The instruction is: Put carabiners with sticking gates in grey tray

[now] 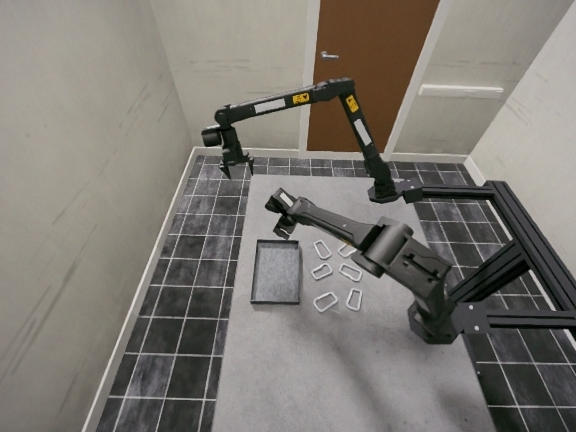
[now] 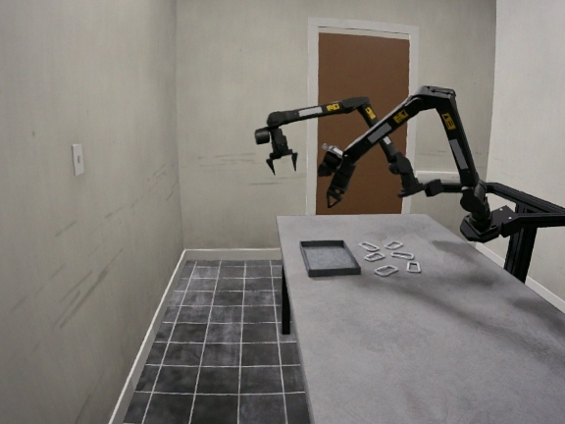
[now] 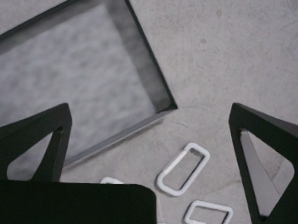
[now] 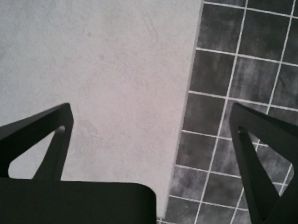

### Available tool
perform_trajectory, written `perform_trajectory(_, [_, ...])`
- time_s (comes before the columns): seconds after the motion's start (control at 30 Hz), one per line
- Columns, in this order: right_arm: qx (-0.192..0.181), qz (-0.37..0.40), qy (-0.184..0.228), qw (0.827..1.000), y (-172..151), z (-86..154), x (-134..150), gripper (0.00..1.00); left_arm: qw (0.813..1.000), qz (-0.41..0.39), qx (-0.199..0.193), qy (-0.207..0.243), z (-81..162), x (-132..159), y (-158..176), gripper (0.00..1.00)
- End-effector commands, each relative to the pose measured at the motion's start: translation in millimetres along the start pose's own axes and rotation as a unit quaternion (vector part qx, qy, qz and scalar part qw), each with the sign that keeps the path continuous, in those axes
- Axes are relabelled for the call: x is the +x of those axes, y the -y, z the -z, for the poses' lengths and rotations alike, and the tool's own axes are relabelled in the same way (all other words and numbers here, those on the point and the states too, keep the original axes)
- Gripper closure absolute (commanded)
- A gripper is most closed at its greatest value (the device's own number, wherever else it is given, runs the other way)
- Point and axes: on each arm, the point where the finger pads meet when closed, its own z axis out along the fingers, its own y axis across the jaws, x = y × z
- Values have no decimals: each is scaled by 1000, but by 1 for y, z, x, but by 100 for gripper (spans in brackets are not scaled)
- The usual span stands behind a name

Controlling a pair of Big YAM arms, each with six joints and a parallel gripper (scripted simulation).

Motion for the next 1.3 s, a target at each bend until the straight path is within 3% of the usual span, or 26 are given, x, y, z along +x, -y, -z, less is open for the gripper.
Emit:
perform_trajectory(0.0, [7,1,0,1000,1,7,-1,0,1000,1,2,6,4,-5,1,0])
perform_trajectory(0.57, [7,1,0,1000,1,7,-1,0,1000,1,2,6,4,-5,1,0])
perform_trajectory(0.63, [12,-2,2,1000,-6,10,-9,0,999,-29,-2,-18,-3,16,-1,21])
perform_trajectory(0.83, [30,-7,21,999,-22,4,-38,0,979,-171,9,-107,-25,97,-12,21])
perform_trajectory(1.0, [44,-9,38,998,-40,-2,-61,0,946,-275,35,-167,-28,161,-14,21])
perform_trajectory(1.1, [48,-9,42,998,-45,-3,-67,0,939,-295,41,-173,-29,172,-16,21])
perform_trajectory(1.27, [64,-11,67,996,-73,-13,-95,0,895,-387,69,-211,-33,232,-29,21])
